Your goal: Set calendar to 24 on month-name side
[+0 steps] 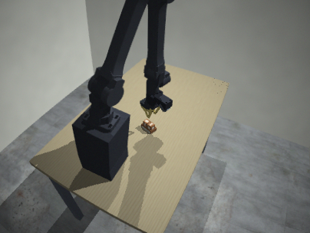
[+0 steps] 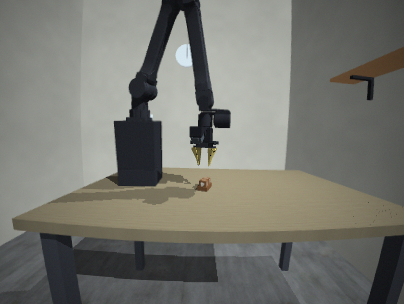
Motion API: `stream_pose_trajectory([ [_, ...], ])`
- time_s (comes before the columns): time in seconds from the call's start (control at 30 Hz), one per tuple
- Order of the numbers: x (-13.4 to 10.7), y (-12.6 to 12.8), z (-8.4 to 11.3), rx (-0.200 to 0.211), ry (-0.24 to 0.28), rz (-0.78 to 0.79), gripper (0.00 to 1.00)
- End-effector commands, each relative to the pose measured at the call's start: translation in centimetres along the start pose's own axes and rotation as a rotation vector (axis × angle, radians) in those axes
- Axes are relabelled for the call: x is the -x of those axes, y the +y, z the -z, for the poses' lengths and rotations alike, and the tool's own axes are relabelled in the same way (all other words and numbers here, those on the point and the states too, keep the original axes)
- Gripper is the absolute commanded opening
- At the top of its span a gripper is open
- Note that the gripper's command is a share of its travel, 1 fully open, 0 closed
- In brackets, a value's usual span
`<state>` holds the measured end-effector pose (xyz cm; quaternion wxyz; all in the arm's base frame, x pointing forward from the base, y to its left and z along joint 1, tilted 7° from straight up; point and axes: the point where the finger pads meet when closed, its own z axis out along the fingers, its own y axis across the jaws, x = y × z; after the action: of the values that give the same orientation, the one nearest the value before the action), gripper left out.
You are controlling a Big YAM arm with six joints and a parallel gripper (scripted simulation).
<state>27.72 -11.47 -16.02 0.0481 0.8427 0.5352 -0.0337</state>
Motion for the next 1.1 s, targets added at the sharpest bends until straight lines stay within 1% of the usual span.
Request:
stream_pose_trajectory([
  [0.0, -0.2, 0.7, 0.3, 0.014, -0.001, 0.023, 0.44],
  [0.2, -0.2, 0.6, 0.0, 0.011, -0.002, 0.022, 0.44],
  [0.33, -0.2, 0.8, -0.1, 0.017, -0.001, 0.021, 0.44],
  [0.37, -0.2, 1.7, 0.6, 0.048, 0.002, 0.017, 0.44],
  [0.4, -0.2, 1.6, 0.4, 0.042, 0.002, 0.016, 0.44],
  [0.47, -0.1, 0.9, -0.4, 0.018, -0.001, 0.018, 0.44],
  [0.83, 0.1, 0.9, -1.7, 0.017, -0.001, 0.011, 0.44],
  [0.9, 0.1, 0.9, -1.7, 0.017, -0.001, 0.011, 0.44],
  [0.93, 0.1, 1.9, -1.0, 0.047, 0.001, 0.007, 0.44],
  [0.97, 0.1, 1.0, -1.9, 0.021, -0.001, 0.008, 0.44],
  [1.07, 0.2, 0.8, -2.5, 0.016, -0.002, 0.009, 0.44],
])
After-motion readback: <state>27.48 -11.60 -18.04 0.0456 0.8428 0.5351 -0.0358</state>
